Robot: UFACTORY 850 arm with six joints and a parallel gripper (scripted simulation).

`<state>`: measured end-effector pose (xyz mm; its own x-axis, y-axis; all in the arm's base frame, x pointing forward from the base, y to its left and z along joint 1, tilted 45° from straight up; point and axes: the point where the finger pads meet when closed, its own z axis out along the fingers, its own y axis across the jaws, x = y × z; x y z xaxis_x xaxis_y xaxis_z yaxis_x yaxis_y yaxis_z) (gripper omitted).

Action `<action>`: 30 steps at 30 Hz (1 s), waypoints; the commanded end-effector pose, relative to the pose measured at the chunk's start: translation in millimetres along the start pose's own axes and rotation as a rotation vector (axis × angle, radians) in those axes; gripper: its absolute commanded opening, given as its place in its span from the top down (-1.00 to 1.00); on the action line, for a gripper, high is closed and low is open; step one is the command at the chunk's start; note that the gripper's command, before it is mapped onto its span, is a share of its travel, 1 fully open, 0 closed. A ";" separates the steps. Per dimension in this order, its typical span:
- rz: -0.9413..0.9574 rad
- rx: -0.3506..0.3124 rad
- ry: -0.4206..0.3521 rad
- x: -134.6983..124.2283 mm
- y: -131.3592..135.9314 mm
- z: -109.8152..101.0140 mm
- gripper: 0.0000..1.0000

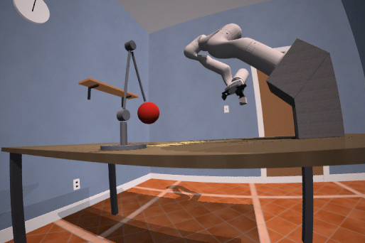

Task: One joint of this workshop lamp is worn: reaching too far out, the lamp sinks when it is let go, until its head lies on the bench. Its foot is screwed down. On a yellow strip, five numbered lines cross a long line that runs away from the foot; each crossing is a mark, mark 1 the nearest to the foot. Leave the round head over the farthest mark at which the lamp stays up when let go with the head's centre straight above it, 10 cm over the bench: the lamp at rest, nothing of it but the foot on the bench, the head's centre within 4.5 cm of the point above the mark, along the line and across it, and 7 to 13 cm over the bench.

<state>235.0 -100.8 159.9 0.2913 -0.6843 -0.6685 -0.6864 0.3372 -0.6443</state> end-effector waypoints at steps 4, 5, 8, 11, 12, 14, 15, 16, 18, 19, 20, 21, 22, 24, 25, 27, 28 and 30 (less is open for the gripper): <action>-0.110 -0.098 0.010 13.7 26.0 -16.6 -1.00; -0.110 -0.098 0.010 13.7 26.0 -16.6 -1.00; -0.115 -0.102 0.010 2.3 18.5 -7.5 -1.00; -0.123 -0.109 0.010 -14.8 7.1 6.2 -1.00; -0.125 -0.111 0.011 -20.5 3.3 10.8 -1.00; -0.130 -0.115 0.011 -31.9 -4.2 19.9 -1.00; -0.133 -0.117 0.011 -37.6 -8.0 24.4 -1.00; -0.135 -0.119 0.011 -43.3 -11.8 29.0 -1.00; -0.141 -0.124 0.012 -54.7 -19.3 38.1 -1.00; -0.143 -0.126 0.012 -60.4 -23.1 42.7 -1.00; -0.146 -0.128 0.012 -66.1 -26.9 47.2 -1.00; -0.148 -0.130 0.012 -71.8 -30.7 51.8 -1.00; -0.148 -0.130 0.012 -71.8 -30.7 51.8 -1.00; -0.153 -0.133 0.011 -76.6 -32.4 55.1 -1.00; -0.157 -0.136 0.011 -81.4 -34.0 58.3 -1.00; -0.166 -0.141 0.010 -91.0 -37.4 64.8 -1.00; -0.170 -0.144 0.009 -95.8 -39.1 68.1 -1.00; -0.179 -0.150 0.008 -105.4 -42.4 74.6 -1.00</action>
<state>269.9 -15.5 216.5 0.4071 -0.7226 -0.5587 -0.7097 0.1349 -0.6915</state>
